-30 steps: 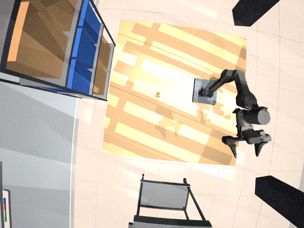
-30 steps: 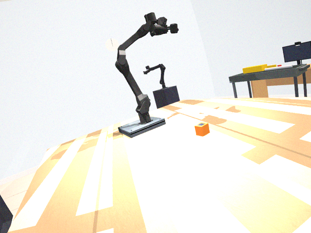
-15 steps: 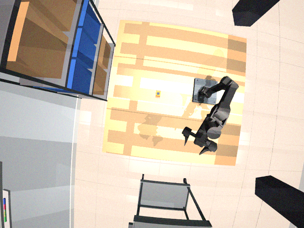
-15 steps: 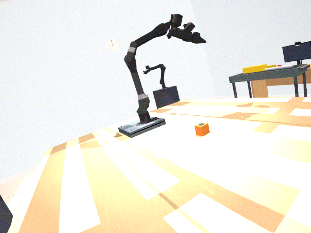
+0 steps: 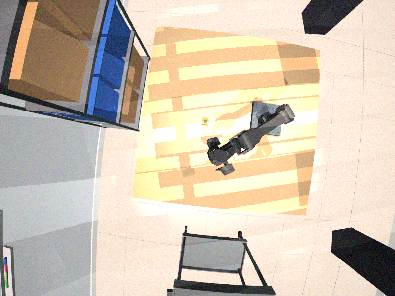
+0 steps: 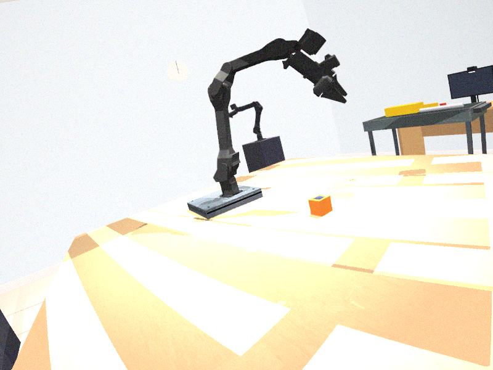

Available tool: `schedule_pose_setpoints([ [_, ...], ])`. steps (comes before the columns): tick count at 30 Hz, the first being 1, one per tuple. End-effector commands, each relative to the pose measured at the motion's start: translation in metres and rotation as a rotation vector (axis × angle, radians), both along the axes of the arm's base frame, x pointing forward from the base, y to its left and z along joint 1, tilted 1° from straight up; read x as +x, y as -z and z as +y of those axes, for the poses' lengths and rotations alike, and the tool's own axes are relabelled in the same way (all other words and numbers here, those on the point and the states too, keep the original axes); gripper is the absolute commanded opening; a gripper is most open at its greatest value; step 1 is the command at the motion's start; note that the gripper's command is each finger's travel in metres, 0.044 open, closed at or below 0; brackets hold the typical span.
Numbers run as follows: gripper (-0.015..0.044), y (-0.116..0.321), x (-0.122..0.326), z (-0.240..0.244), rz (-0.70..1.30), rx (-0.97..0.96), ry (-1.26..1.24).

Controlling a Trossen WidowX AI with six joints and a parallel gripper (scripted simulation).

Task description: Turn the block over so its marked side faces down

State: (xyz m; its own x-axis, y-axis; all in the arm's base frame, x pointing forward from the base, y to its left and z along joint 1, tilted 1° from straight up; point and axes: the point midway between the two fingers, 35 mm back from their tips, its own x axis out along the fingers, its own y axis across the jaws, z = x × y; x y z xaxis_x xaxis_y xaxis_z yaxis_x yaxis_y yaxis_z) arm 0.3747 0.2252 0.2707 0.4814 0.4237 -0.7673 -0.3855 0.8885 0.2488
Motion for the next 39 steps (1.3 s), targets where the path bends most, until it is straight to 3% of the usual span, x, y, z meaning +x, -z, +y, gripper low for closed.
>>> schedule_pose_setpoints([
  [1,0.0440,0.046,0.022,-0.055,0.128,-0.105,0.113],
  [15,0.0440,0.151,0.023,-0.228,0.579,-0.319,0.476],
  [24,0.0440,0.154,0.025,-0.238,0.590,-0.323,0.484],
  [28,0.0440,0.186,0.026,-0.238,0.590,-0.323,0.484],
  [39,0.0440,0.203,0.027,-0.240,0.590,-0.323,0.484],
])
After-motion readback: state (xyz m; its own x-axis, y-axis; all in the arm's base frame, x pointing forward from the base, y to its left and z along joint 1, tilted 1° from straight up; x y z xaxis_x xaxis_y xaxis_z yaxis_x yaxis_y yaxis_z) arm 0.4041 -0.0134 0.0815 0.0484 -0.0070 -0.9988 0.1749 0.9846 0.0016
